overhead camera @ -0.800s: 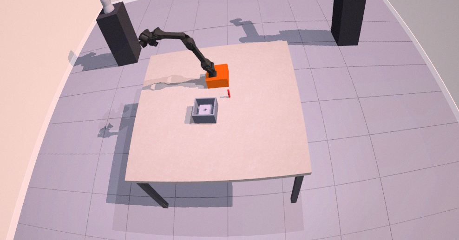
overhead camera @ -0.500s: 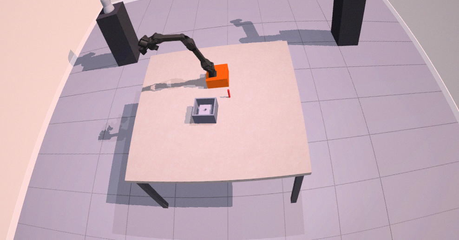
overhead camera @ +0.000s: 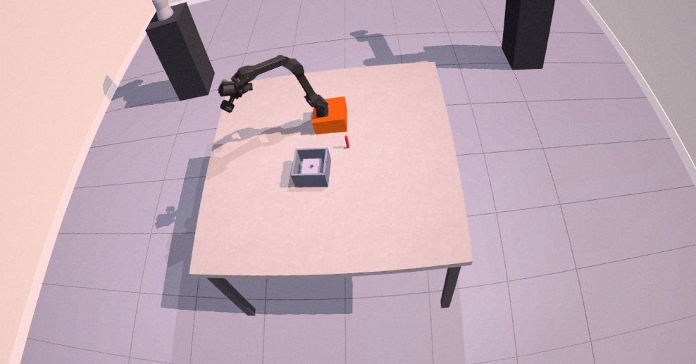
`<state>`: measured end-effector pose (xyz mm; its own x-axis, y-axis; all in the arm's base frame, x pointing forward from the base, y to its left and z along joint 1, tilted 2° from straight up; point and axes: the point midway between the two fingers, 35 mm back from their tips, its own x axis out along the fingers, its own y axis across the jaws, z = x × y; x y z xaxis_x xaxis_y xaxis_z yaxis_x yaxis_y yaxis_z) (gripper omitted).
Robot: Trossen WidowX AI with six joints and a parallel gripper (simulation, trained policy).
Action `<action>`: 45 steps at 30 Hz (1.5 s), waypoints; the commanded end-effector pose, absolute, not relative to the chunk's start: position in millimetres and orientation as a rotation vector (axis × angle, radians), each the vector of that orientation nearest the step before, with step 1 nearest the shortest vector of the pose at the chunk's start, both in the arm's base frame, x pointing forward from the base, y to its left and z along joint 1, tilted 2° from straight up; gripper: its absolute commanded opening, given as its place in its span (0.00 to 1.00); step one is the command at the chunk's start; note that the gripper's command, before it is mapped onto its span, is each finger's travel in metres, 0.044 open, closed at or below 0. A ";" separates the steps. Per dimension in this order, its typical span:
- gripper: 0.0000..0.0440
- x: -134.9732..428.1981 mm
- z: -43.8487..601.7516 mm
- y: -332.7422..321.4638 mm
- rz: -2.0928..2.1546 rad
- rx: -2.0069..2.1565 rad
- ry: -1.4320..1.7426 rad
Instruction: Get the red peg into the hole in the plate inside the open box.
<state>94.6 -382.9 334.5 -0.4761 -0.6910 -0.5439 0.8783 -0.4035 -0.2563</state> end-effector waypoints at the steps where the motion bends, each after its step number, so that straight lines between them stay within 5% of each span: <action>1: 1.00 126.7 324.4 -362.2 -1.887 0.460 0.659; 22: 1.00 265.1 255.2 -175.9 -1.290 0.602 0.828; 45: 1.00 239.9 172.3 9.0 -1.049 0.688 1.164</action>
<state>248.1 -3.3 179.3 0.0648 -0.3146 -0.9470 0.9206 0.3850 -0.0649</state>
